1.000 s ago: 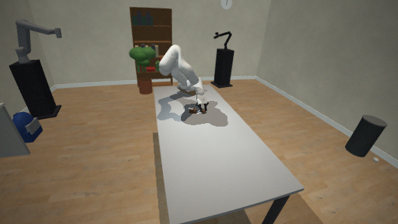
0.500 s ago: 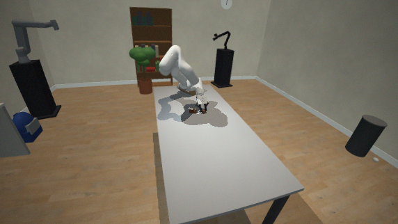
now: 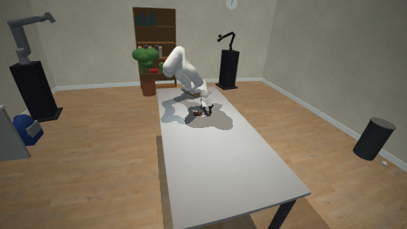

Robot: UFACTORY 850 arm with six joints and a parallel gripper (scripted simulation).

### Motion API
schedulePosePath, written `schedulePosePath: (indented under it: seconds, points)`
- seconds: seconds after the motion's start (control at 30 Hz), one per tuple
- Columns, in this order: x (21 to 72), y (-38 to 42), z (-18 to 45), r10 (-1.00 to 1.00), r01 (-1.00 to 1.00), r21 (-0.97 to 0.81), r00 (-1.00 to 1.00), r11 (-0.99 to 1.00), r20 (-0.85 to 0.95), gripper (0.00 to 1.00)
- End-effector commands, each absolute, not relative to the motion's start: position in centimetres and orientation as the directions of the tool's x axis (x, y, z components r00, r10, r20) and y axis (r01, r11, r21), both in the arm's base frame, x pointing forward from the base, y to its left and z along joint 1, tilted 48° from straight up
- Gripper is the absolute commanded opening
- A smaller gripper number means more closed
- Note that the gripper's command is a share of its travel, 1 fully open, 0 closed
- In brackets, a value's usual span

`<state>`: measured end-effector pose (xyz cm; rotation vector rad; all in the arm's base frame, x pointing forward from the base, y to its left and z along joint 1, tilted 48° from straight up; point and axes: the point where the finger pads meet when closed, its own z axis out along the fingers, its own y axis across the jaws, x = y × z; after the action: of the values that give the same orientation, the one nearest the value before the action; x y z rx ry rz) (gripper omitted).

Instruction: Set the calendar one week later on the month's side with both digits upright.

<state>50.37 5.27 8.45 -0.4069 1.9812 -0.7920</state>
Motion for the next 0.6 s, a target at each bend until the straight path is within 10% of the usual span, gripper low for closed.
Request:
schedulePosePath:
  seconds: [0.0, 0.4, 0.43, 0.57]
  points:
    - [50.38, 5.31, 8.48, -0.568, 0.033, -0.675, -0.510, 0.737, -0.646, 0.47]
    - [50.38, 5.31, 8.48, -0.568, 0.033, -0.675, -0.510, 0.737, -0.646, 0.47]
    - [50.38, 5.31, 8.48, -0.568, 0.033, -0.675, -0.510, 0.737, -0.646, 0.27]
    - [50.38, 5.31, 8.48, -0.568, 0.033, -0.675, -0.510, 0.737, -0.646, 0.27]
